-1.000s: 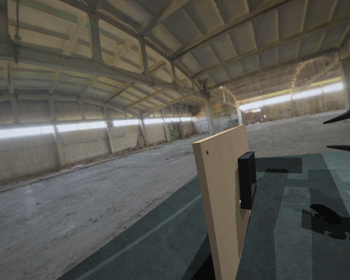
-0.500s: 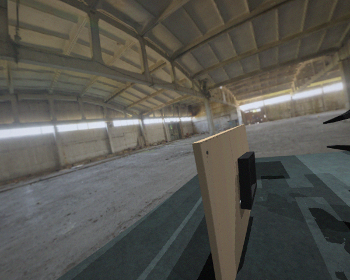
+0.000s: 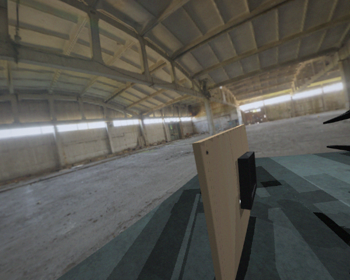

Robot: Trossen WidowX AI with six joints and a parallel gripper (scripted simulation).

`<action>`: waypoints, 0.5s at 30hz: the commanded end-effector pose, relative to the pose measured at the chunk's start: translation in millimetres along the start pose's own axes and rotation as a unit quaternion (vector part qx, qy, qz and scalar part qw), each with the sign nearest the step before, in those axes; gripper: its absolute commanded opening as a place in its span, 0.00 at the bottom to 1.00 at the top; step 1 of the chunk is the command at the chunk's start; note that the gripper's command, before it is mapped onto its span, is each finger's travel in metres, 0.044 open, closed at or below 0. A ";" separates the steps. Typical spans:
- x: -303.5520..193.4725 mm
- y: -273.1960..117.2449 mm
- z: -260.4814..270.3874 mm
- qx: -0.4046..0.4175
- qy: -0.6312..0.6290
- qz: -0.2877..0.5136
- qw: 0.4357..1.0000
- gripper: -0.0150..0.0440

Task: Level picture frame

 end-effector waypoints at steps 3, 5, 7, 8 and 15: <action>0.4 0.1 -1.1 -0.003 0.004 0.001 1.000 0.69; 0.4 0.1 -1.1 -0.003 0.004 0.001 1.000 0.69; 0.4 0.1 -1.1 -0.003 0.004 0.001 1.000 0.69; 0.4 0.1 -1.1 -0.003 0.004 0.001 1.000 0.69; 0.4 0.1 -1.1 -0.003 0.004 0.001 1.000 0.69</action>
Point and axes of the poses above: the point midway between the two fingers, 35 mm back from their tips, its own y axis out along the fingers, its own z axis across the jaws, x = y × z, the point moved 5 cm from there along -y, back along the fingers, and after that the axes turned 7 degrees about -y, right-handed, at the moved point
